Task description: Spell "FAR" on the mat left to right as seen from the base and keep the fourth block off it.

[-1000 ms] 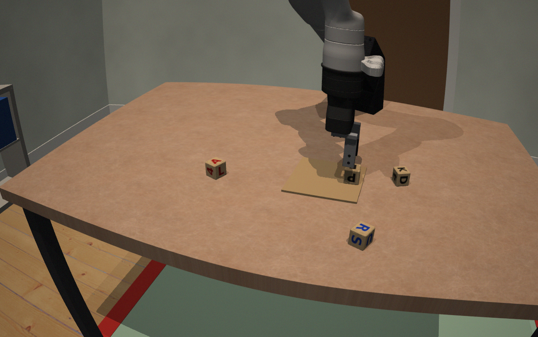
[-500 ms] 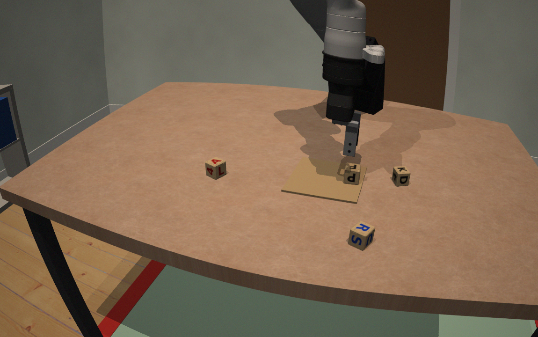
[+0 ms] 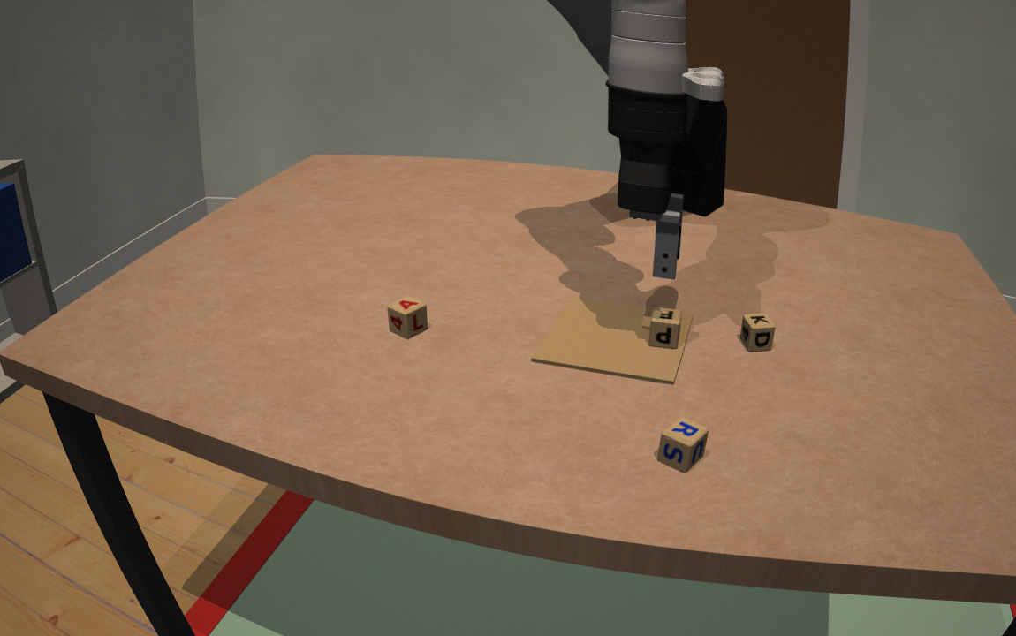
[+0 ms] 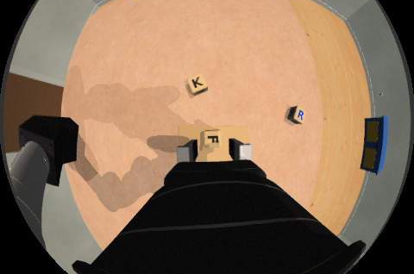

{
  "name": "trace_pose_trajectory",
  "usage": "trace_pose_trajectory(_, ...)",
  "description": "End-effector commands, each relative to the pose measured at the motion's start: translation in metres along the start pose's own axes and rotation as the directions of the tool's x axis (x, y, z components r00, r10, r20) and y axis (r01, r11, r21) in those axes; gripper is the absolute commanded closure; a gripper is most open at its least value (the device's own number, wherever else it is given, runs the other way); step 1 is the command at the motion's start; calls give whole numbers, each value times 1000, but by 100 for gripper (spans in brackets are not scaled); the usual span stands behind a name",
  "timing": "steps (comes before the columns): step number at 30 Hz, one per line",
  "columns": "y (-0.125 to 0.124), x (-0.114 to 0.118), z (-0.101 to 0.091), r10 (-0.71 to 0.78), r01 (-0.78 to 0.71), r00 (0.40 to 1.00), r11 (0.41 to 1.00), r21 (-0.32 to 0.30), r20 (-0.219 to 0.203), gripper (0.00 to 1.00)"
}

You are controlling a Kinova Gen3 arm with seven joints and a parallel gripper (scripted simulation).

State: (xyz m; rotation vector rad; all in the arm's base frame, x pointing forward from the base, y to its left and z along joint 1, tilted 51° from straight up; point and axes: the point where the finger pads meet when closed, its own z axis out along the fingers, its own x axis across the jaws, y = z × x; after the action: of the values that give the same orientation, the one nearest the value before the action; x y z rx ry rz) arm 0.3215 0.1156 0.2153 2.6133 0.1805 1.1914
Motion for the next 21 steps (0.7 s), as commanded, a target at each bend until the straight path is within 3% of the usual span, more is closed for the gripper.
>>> trace_pose_trajectory(1,-5,0,-4,-7,7,1000,1000,12,-4,13)
trace_pose_trajectory(21,-4,0,-10,-8,8,1000,1000,12,-3,13)
